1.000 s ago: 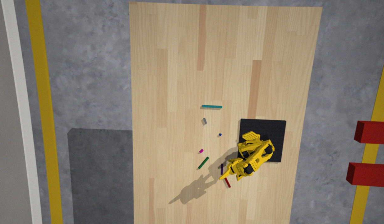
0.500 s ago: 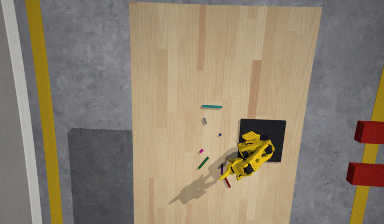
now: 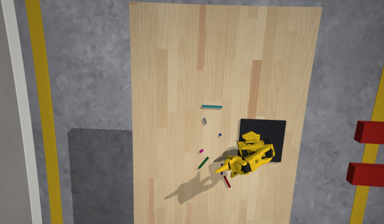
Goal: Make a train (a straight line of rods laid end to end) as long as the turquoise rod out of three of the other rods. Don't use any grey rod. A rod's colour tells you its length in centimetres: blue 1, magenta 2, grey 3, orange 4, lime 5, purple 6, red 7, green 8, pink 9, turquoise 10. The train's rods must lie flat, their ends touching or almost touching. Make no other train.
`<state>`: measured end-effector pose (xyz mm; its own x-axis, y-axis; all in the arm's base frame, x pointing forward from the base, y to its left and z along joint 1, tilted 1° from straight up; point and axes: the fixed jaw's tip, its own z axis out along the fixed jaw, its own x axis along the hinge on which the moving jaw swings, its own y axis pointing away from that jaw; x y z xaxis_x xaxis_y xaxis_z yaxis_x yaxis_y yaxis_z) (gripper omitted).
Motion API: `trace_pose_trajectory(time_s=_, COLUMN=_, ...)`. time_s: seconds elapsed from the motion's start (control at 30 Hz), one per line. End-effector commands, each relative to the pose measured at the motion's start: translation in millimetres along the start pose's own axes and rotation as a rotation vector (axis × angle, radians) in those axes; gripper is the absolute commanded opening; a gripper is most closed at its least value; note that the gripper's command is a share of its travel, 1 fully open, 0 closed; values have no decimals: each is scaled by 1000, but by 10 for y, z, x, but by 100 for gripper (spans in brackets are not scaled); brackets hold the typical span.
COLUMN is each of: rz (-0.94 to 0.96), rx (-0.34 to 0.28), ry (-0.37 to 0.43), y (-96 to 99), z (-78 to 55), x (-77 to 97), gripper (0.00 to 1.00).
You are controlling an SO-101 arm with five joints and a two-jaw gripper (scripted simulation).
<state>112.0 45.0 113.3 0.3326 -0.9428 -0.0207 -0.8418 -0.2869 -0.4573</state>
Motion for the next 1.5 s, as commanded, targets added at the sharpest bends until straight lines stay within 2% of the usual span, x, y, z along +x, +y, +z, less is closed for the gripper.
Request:
trace_pose_trajectory(time_s=0.0, rz=105, rx=6, ry=58, y=-63, z=-23, x=159, gripper=100)
trace_pose_trajectory(time_s=0.2, rz=274, rx=10, ry=145, y=-94, z=-73, x=405, gripper=100)
trace_pose_trajectory(time_s=0.37, rz=334, rx=11, ry=176, y=-95, z=-96, x=495, gripper=100)
trace_pose_trajectory(time_s=1.1, rz=339, rx=11, ry=178, y=-95, z=-97, x=502, gripper=100)
trace_pose_trajectory(time_s=1.13, rz=336, rx=34, ry=181, y=-131, z=-130, x=507, gripper=100)
trace_pose_trajectory(time_s=1.47, rz=336, rx=34, ry=181, y=-131, z=-130, x=507, gripper=100)
